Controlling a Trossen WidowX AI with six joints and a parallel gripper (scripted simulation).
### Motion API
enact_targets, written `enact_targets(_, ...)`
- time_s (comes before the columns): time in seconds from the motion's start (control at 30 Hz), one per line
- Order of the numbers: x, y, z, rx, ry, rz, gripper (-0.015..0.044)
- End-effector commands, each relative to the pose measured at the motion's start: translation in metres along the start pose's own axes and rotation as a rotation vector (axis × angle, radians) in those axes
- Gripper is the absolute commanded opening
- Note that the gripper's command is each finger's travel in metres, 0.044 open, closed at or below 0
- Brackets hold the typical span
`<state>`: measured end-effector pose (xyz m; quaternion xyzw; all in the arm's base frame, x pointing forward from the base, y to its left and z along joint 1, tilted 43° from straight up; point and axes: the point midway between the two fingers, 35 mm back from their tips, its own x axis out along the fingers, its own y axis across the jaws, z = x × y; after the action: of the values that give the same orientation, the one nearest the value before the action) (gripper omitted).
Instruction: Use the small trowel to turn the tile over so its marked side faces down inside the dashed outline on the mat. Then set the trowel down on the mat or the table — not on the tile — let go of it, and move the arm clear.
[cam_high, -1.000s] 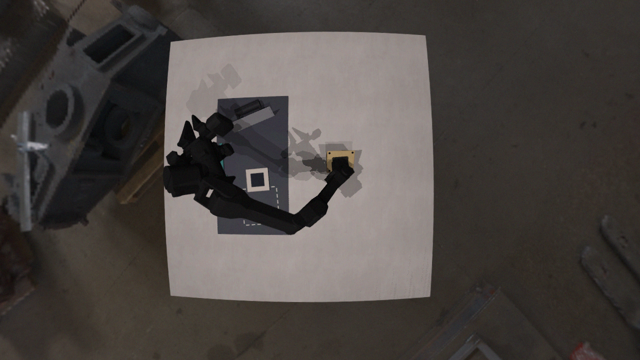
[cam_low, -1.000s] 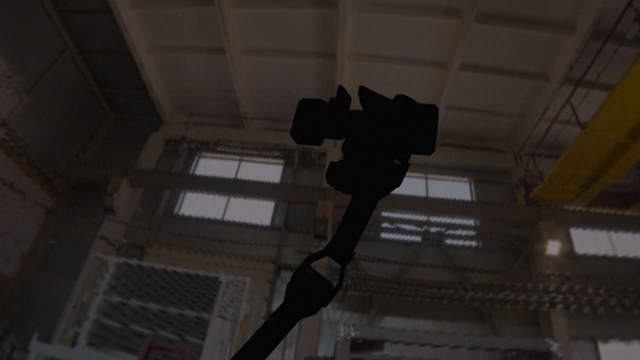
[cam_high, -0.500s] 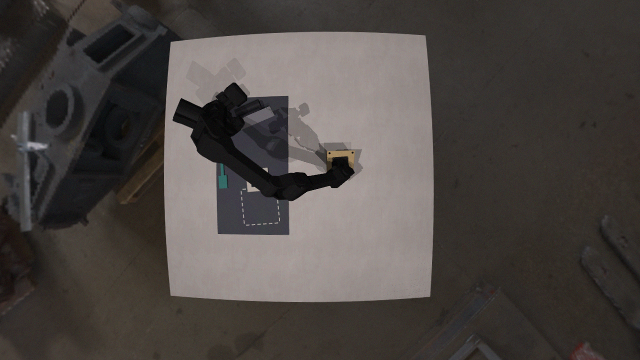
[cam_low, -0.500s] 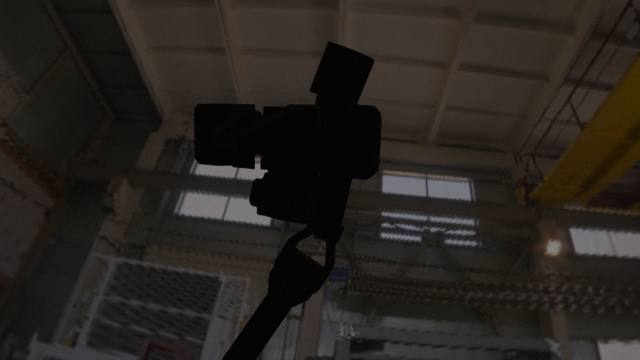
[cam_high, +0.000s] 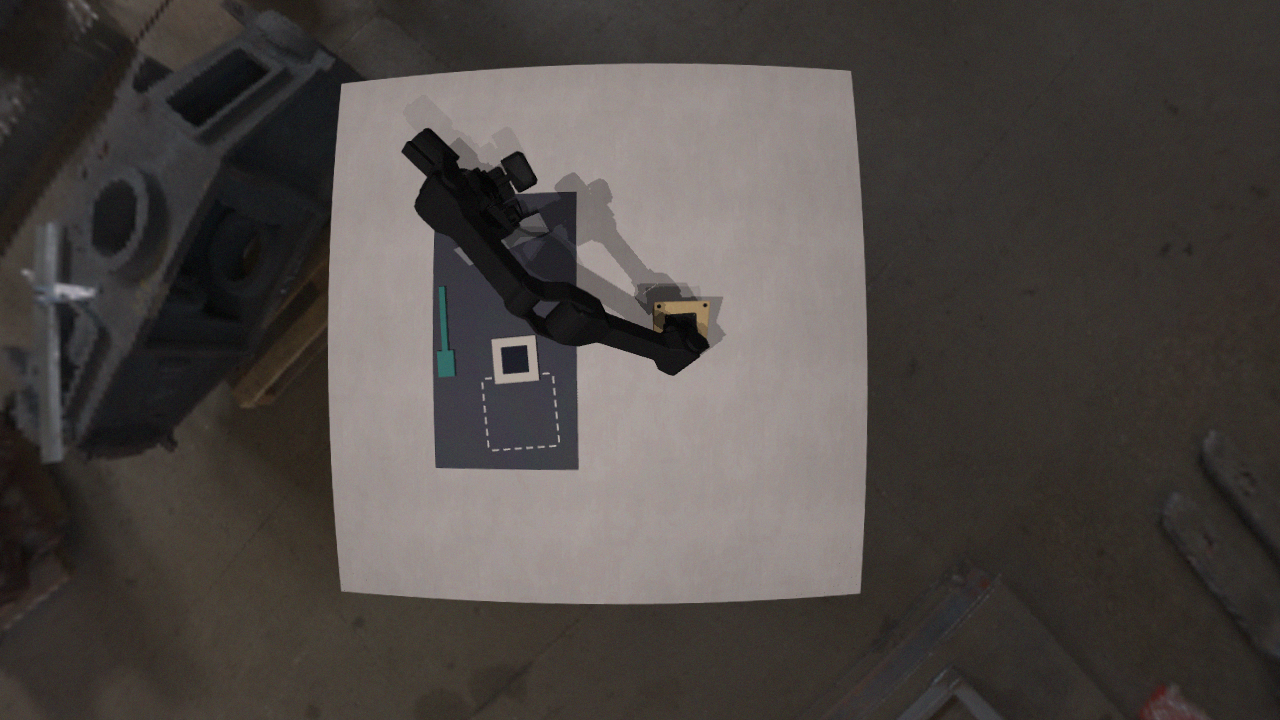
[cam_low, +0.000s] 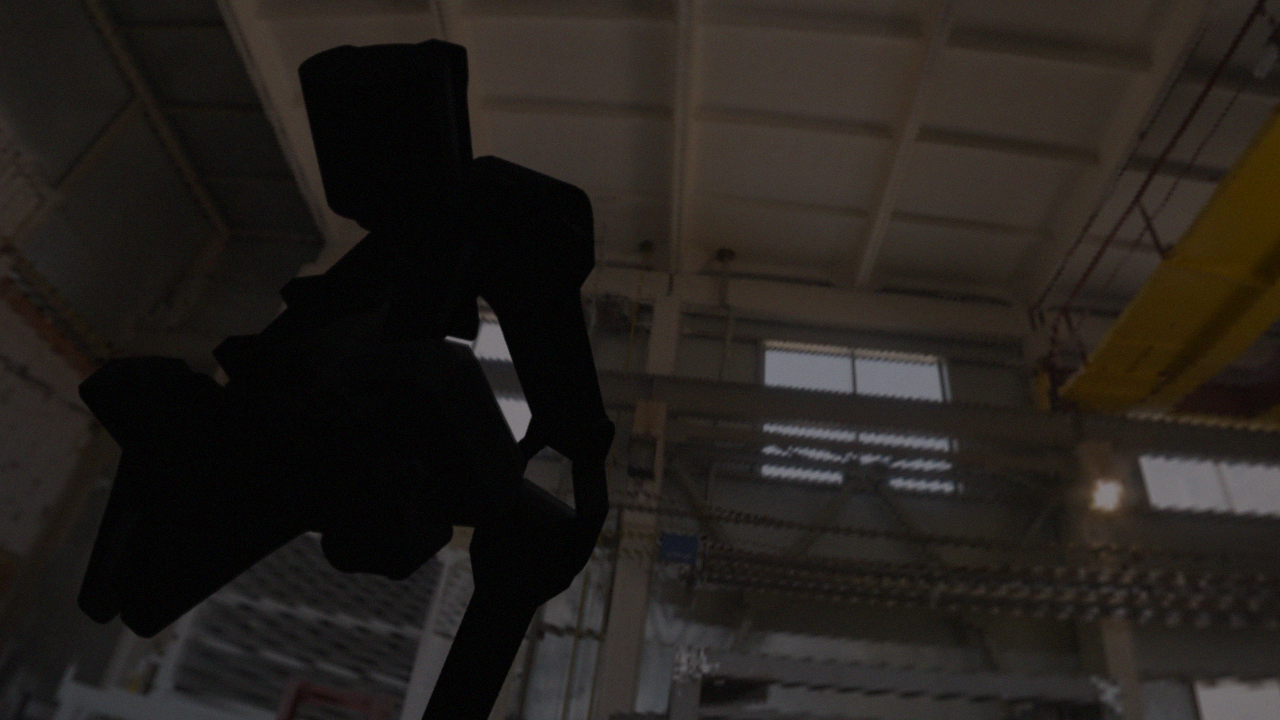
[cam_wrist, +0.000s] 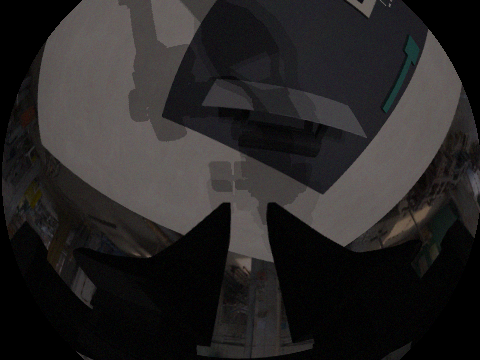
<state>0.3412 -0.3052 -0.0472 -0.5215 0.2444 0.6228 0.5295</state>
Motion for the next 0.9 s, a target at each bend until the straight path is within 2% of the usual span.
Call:
enact_targets(0.0, 0.031, 0.013, 0.008, 0.037, -0.123, -0.024, 0.01)
enact_targets(0.2, 0.069, 0.029, 0.021, 0.098, -0.284, -0.063, 0.01)
enact_targets(0.87, 0.076, 0.027, 0.026, 0.1, -0.279, -0.061, 0.01)
